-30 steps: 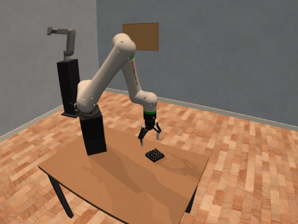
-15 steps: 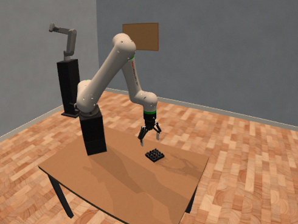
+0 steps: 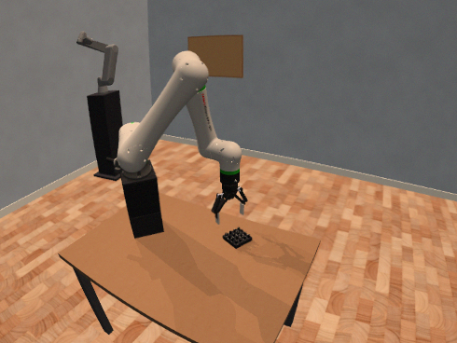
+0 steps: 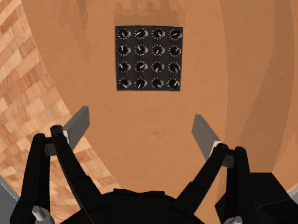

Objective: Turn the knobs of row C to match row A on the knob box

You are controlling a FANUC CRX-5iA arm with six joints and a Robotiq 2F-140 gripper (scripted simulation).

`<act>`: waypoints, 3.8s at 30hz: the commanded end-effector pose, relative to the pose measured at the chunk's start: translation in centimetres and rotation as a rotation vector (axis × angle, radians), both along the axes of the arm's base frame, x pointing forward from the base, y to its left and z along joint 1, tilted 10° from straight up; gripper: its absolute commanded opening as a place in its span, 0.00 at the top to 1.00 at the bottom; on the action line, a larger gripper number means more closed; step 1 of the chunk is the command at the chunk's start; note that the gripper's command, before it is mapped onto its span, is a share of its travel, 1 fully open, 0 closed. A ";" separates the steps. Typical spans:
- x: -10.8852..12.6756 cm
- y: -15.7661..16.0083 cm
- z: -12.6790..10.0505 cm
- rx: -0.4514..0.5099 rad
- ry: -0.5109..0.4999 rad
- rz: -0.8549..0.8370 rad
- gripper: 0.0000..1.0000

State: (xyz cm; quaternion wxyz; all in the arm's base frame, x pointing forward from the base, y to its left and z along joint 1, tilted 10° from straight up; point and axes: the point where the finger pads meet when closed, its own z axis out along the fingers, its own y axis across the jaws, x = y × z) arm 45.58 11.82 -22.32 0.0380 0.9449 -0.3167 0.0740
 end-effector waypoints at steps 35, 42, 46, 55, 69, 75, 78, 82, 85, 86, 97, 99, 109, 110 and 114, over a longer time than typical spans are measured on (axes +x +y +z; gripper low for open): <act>1.2 -1.3 0.9 0.043 -0.049 -0.382 0.00; 1.9 -2.4 1.5 0.077 -0.084 -0.672 0.00; 2.3 -2.8 1.8 0.093 -0.101 -0.806 0.00; 2.9 -3.8 2.4 0.127 -0.133 -1.086 0.00; 3.6 -5.0 3.1 0.168 -0.171 -1.432 0.00; 3.6 -5.0 3.1 0.168 -0.171 -1.432 0.88; 3.6 -5.0 3.1 0.168 -0.171 -1.432 0.88; 3.6 -5.0 3.1 0.168 -0.171 -1.432 0.88; 3.6 -5.0 3.1 0.168 -0.171 -1.432 0.88; 3.6 -5.0 3.1 0.168 -0.171 -1.432 0.88; 3.6 -5.0 3.1 0.168 -0.171 -1.432 0.88; 3.6 -5.0 3.1 0.168 -0.171 -1.432 0.88; 3.6 -5.0 3.1 0.168 -0.171 -1.432 0.88; 3.6 -5.0 3.1 0.168 -0.171 -1.432 0.88; 3.6 -5.0 3.0 0.168 -0.172 -1.432 0.88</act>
